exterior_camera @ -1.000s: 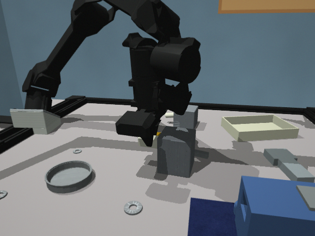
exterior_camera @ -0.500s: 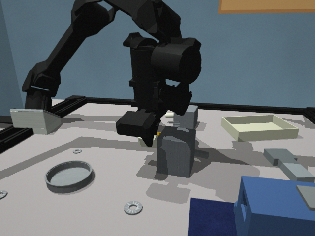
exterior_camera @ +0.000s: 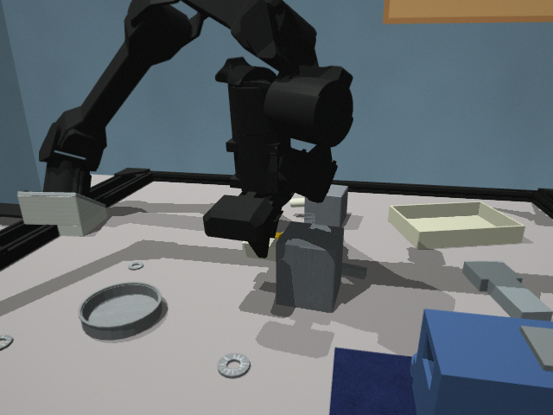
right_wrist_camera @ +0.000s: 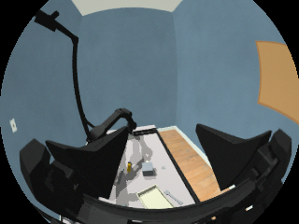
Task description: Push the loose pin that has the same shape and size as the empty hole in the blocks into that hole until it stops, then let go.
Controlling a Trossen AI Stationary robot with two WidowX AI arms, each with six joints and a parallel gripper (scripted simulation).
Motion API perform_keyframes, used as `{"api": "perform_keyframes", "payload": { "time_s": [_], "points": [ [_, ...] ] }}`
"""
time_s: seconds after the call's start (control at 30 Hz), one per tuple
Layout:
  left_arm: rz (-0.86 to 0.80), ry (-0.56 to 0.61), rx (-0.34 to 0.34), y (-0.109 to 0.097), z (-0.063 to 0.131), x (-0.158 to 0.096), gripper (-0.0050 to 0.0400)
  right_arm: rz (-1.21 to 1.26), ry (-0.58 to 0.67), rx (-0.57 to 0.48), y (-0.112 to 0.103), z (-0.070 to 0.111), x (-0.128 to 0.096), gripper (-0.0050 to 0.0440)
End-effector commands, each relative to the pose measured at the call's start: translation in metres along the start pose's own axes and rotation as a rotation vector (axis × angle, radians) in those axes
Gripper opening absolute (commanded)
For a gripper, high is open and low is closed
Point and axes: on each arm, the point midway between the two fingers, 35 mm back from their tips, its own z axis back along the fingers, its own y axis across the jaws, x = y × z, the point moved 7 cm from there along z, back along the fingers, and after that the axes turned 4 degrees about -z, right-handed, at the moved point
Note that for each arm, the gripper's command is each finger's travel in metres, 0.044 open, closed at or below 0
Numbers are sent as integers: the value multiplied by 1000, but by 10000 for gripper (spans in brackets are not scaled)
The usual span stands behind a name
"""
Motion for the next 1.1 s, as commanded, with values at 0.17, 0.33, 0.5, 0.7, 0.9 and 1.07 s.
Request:
{"api": "perform_keyframes", "payload": {
  "time_s": [0.17, 0.33, 0.5, 0.7, 0.9, 1.07],
  "points": [
    [0, 0, 0, 0, -2, 0, 0, 2, 1, -2, 0, 0, 0, 400],
    [0, 0, 0, 0, -2, 0, 0, 2, 1, -2, 0, 0, 0, 400],
    [0, -1, 0, 0, -1, 0, 48, 2, 1, -2, 0, 0, 0, 400],
    [0, -1, 0, 0, -1, 0, 108, 2, 1, -2, 0, 0, 0, 400],
    [0, -1, 0, 0, -1, 0, 140, 2, 1, -2, 0, 0, 0, 400],
    [0, -1, 0, 0, -1, 0, 140, 2, 1, -2, 0, 0, 0, 400]
  ]
}}
